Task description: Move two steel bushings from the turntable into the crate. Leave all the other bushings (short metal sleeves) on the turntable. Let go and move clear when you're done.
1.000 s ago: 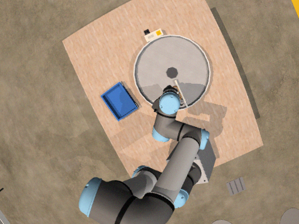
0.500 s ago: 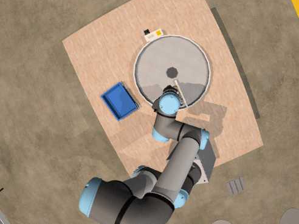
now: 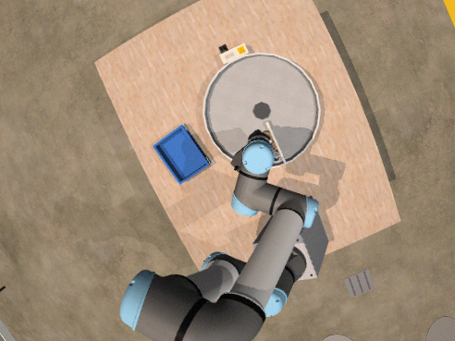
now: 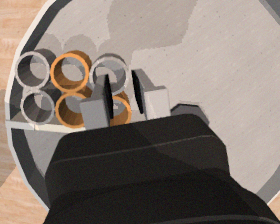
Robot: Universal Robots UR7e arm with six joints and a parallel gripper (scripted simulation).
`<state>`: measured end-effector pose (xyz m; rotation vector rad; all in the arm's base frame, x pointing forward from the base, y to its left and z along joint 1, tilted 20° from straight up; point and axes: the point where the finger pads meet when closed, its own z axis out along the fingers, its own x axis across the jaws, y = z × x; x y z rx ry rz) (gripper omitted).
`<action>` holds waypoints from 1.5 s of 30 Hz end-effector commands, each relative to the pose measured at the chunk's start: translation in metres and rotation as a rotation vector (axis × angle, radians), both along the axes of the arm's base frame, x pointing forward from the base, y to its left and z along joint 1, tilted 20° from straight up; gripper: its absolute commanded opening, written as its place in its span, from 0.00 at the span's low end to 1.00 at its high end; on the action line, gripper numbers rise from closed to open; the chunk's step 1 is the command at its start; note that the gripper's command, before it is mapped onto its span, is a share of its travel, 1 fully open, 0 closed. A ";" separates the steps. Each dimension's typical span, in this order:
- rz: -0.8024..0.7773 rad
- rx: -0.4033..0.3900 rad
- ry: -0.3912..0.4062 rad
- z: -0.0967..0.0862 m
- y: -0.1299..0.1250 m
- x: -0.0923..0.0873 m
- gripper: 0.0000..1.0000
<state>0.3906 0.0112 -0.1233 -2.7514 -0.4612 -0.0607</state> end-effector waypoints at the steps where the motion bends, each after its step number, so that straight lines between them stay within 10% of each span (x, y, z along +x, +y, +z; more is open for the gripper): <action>1: 0.000 -0.001 -0.001 0.000 0.000 0.000 0.45; 45: 0.000 -0.001 -0.001 -0.031 0.011 0.001 0.45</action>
